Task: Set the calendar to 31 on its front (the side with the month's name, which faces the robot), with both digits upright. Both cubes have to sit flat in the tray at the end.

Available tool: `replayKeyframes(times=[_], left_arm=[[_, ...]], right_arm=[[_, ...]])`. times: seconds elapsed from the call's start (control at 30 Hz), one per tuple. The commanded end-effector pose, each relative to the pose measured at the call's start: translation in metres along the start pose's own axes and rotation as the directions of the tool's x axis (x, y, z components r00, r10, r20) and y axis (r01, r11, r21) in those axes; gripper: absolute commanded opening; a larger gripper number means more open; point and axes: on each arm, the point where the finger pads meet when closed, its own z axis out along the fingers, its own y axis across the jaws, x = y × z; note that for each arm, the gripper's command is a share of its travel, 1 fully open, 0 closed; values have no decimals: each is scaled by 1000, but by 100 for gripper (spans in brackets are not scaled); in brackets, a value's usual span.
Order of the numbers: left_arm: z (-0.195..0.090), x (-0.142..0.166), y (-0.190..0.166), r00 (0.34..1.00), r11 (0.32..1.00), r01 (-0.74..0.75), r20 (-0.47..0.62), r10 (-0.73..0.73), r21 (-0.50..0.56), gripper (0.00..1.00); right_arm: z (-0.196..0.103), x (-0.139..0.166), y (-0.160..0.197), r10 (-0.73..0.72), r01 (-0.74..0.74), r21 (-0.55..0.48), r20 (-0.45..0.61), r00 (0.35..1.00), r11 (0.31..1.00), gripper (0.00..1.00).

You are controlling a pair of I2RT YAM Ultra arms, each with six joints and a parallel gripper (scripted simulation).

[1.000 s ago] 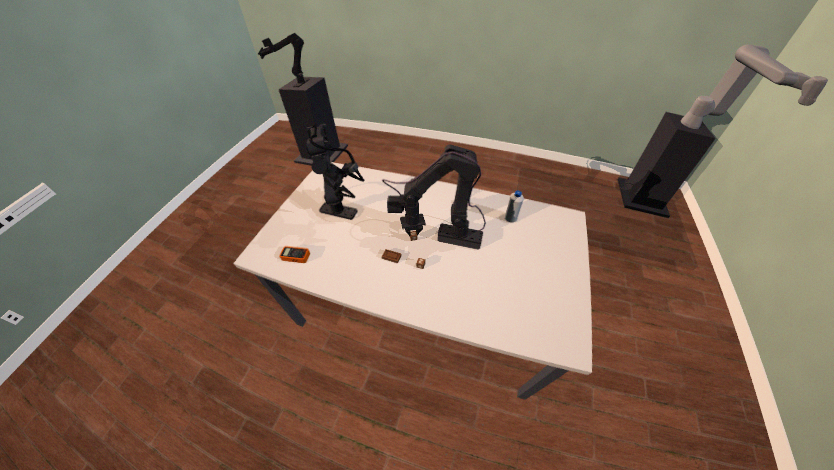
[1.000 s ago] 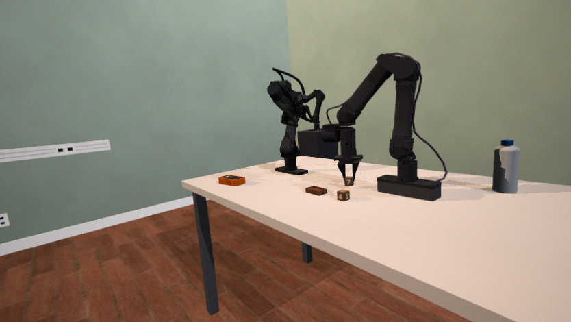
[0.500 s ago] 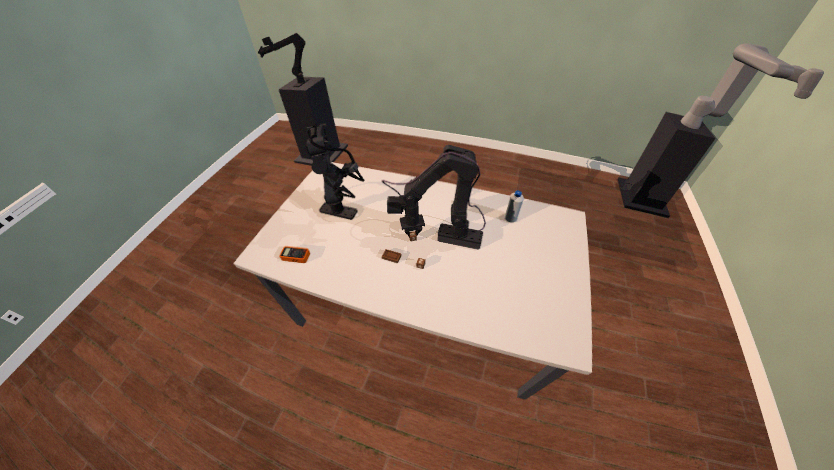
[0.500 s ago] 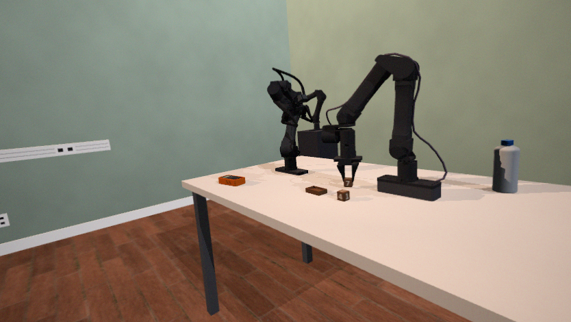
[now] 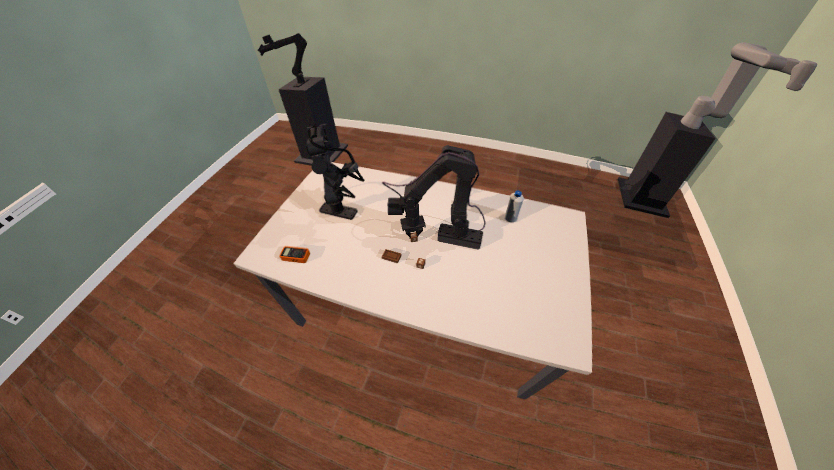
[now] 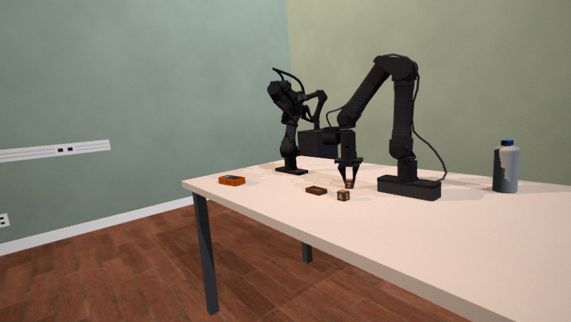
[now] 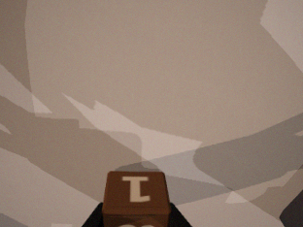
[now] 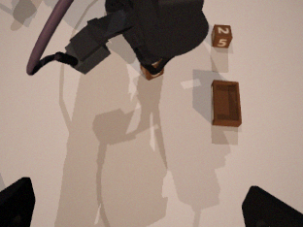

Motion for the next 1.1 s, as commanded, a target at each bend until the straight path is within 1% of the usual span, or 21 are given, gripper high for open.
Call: replayKeyframes(times=[0.0,0.1,0.13,0.17,0.2,0.23,0.4,0.5,0.7,0.83,0.97,1.07], left_arm=[[-1,-1,-1,1000,1000,-3,14,3,4,26],[-1,-1,-1,1000,1000,-3,14,3,4,26],[-1,-1,-1,1000,1000,-3,14,3,4,37],[-1,-1,-1,1000,1000,-3,14,3,4,43],[-1,-1,-5,1000,1000,-1,13,1,8,54],[-3,-2,-6,1000,1000,-3,15,3,3,55],[-15,-7,-1,1000,999,-1,26,2,-39,55],[-16,-7,-1,1000,999,-1,27,2,-40,55],[-33,-6,3,1000,999,-2,29,3,-52,55],[-47,-8,3,1000,999,-3,30,5,-52,100],[-73,-6,3,1000,999,-4,30,5,-52,100],[-77,-6,3,1000,999,-3,29,5,-52,100]], right_arm=[[-4,-9,-1,-13,13,4,23,1000,1000,100],[-4,-9,-1,-13,13,4,23,1000,1000,100],[-4,-9,-1,-13,13,4,23,1000,1000,100],[-4,-9,-1,-13,13,4,23,1000,1000,100],[-4,-9,-1,-13,13,4,23,1000,1000,100],[-4,-9,-1,-13,13,4,23,1000,1000,100],[-4,-9,-1,-13,13,4,23,1000,1000,100],[-4,-9,-1,-13,13,4,23,1000,1000,100],[-4,-9,-1,-13,13,4,23,1000,1000,100],[-4,-9,-1,-13,13,4,23,1000,1000,100],[-4,-9,-1,-13,13,4,23,1000,1000,100],[-4,-9,-1,-13,13,4,23,1000,1000,100]])
